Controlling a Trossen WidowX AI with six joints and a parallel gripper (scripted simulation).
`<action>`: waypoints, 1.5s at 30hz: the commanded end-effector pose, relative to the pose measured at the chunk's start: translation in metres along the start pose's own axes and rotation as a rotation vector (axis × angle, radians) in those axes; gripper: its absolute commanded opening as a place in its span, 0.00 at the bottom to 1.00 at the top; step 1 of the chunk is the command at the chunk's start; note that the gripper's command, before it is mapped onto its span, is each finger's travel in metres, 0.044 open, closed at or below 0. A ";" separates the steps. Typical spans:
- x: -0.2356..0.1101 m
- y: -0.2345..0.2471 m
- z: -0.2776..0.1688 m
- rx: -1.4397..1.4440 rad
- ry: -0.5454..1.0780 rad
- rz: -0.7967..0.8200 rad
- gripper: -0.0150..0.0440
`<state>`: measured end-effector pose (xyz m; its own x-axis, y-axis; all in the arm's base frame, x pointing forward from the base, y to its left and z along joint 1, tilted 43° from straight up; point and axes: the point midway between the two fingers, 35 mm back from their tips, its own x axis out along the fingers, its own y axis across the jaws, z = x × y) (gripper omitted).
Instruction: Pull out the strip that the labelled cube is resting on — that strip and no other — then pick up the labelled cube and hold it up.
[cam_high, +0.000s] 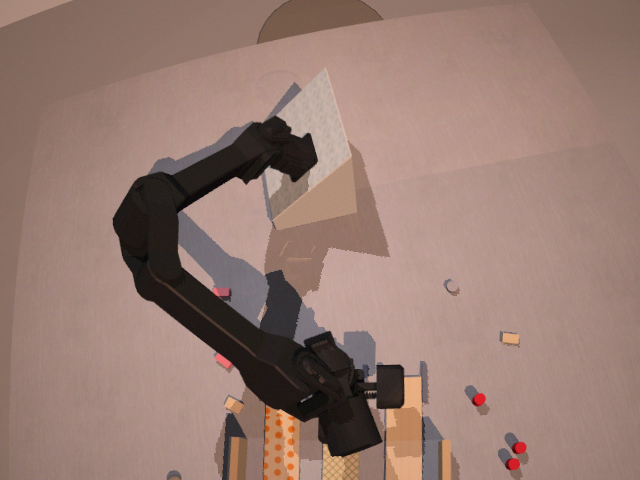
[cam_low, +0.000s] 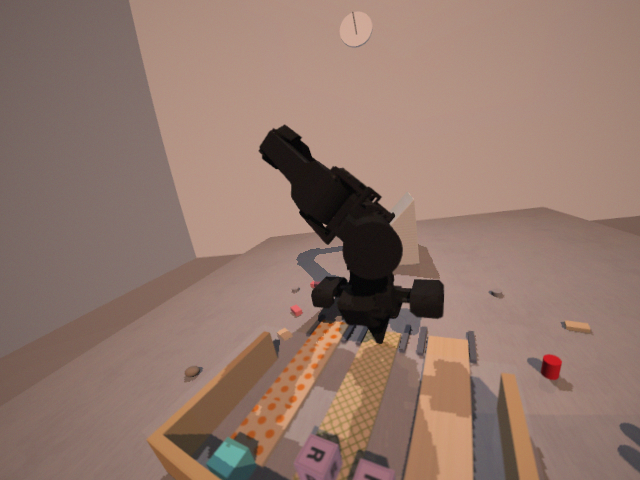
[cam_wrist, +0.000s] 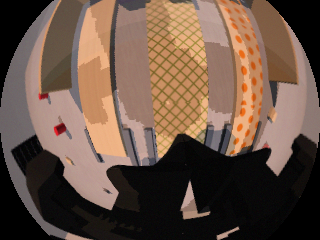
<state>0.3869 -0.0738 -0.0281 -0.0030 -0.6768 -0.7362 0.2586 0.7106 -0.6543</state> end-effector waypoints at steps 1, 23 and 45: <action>0.003 -0.001 -0.003 -0.001 0.001 -0.002 0.25; 0.004 0.001 -0.038 -0.003 0.003 -0.002 0.25; 0.005 0.001 -0.072 -0.004 0.005 -0.002 0.25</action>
<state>0.3282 -0.0608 -0.0400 0.0133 -0.6788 -0.7342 0.2580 0.7118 -0.6533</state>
